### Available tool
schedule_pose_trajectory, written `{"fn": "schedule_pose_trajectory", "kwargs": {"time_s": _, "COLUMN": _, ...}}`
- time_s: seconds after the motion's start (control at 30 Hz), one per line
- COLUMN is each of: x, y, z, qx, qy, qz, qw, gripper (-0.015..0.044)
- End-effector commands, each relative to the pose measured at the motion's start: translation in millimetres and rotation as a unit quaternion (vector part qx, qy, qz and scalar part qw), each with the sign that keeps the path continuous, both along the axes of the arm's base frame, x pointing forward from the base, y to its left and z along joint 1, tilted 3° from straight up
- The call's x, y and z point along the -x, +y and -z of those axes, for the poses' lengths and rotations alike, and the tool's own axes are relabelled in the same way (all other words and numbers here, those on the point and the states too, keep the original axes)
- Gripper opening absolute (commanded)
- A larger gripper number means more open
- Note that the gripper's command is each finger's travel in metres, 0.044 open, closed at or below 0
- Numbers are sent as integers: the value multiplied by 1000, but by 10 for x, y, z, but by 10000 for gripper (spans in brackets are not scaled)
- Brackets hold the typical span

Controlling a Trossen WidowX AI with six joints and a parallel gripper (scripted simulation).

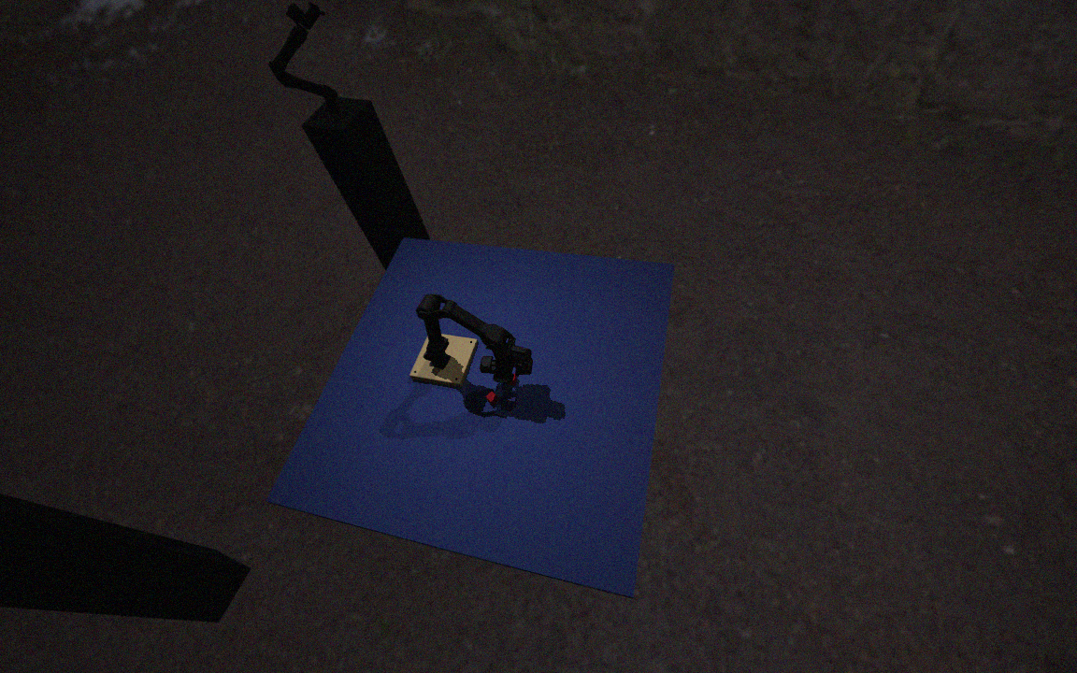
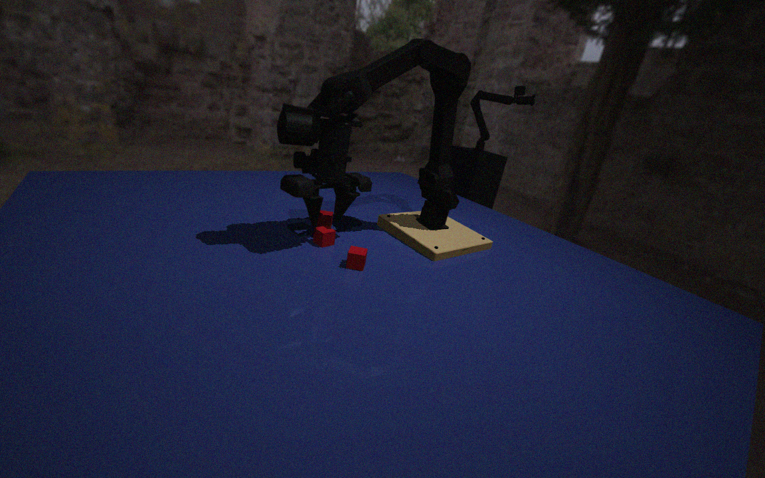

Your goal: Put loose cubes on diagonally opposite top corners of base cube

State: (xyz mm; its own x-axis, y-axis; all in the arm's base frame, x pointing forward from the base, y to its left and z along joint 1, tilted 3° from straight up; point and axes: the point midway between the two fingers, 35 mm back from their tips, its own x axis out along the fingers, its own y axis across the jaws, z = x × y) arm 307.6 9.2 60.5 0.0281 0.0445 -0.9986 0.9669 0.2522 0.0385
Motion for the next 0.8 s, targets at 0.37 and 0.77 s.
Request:
{"fn": "schedule_pose_trajectory", "kwargs": {"time_s": 0.37, "x": 2, "y": 18, "z": 253, "qx": -2, "qy": 2, "qz": 2, "qw": 1000, "gripper": 265}}
{"fn": "schedule_pose_trajectory", "kwargs": {"time_s": 0.77, "x": 3, "y": 19, "z": 293, "qx": -2, "qy": 2, "qz": 2, "qw": 1000, "gripper": 105}}
